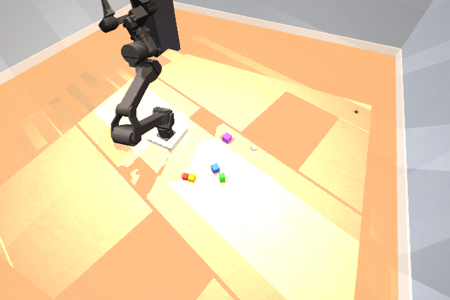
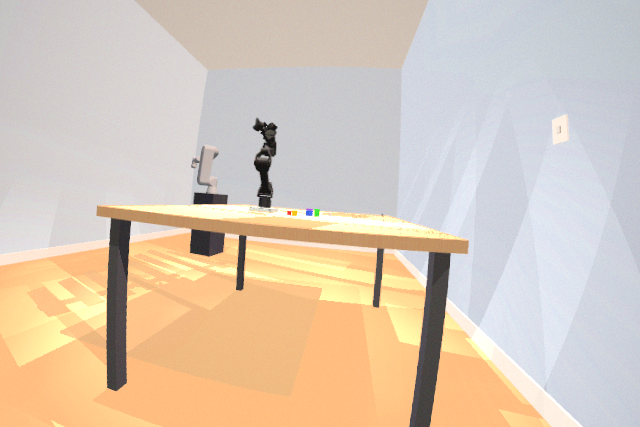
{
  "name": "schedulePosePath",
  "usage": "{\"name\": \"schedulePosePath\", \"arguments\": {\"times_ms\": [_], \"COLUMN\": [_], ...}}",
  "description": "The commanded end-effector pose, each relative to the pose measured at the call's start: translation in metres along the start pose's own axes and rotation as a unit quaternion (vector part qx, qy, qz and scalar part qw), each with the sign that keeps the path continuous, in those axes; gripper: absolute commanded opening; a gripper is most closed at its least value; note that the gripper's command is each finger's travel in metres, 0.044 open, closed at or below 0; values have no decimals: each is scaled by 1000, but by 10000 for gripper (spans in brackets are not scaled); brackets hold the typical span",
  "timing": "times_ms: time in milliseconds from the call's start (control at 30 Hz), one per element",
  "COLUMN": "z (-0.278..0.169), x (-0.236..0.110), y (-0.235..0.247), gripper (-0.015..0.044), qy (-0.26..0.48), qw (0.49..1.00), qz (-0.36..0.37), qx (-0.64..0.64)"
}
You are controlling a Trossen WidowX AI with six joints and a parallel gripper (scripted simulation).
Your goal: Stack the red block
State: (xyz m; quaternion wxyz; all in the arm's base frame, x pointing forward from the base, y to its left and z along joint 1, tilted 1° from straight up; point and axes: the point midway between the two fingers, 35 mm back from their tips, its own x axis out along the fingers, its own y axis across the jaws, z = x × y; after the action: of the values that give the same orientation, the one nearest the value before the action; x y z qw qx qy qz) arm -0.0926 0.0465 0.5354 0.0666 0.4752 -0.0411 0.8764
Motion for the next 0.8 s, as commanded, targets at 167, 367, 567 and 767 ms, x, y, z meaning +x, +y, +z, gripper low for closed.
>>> {"name": "schedulePosePath", "arguments": {"times_ms": [167, 367, 567, 767], "z": [-3, -4, 3, 20], "x": [-5, -16, -41, -79], "y": [-38, -95, -149, -195], "gripper": [440, 440, 440, 440], "qy": [2, 33, 67, 95], "qw": [994, 971, 928, 869], "qz": [-77, -186, -294, -399], "qx": [-74, -149, -219, -276]}}
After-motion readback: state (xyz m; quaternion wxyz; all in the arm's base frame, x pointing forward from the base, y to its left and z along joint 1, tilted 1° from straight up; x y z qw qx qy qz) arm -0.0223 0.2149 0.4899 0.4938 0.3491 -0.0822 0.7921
